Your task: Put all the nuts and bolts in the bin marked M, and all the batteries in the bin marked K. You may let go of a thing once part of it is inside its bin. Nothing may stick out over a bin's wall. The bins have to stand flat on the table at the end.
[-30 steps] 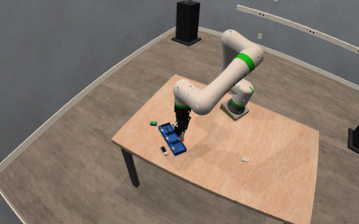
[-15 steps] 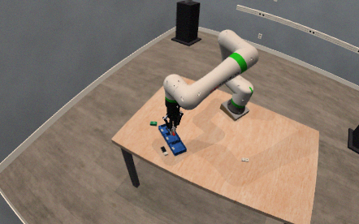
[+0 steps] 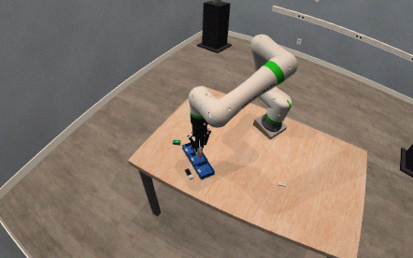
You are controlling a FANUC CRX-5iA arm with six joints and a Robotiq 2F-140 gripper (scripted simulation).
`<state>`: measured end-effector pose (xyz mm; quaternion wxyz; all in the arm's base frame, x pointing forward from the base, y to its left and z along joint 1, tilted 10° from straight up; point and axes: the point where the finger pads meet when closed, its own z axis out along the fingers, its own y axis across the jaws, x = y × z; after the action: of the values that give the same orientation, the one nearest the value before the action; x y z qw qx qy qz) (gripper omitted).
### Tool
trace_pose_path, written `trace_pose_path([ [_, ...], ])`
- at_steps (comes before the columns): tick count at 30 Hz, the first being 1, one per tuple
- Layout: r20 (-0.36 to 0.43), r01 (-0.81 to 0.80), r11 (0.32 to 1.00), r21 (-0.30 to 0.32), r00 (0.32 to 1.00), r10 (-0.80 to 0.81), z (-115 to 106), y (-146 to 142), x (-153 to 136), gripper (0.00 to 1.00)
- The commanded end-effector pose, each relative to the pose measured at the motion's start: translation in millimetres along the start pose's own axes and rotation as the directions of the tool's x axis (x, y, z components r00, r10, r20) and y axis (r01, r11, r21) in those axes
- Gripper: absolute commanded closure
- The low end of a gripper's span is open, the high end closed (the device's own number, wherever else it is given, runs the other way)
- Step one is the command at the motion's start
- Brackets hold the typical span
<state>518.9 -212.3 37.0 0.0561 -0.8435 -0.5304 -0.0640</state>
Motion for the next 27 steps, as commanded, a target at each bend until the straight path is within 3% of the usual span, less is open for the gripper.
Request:
trace_pose_path([
  [1,0.000,0.000,1.000,-0.001,1.000,0.000,5.5,0.2,0.0,0.85],
  [20,0.000,0.000,1.000,-0.001,1.000,0.000,39.5,0.2,0.0,0.85],
  [27,0.000,0.000,1.000,-0.001,1.000,0.000,39.9,0.0,0.4,0.85],
])
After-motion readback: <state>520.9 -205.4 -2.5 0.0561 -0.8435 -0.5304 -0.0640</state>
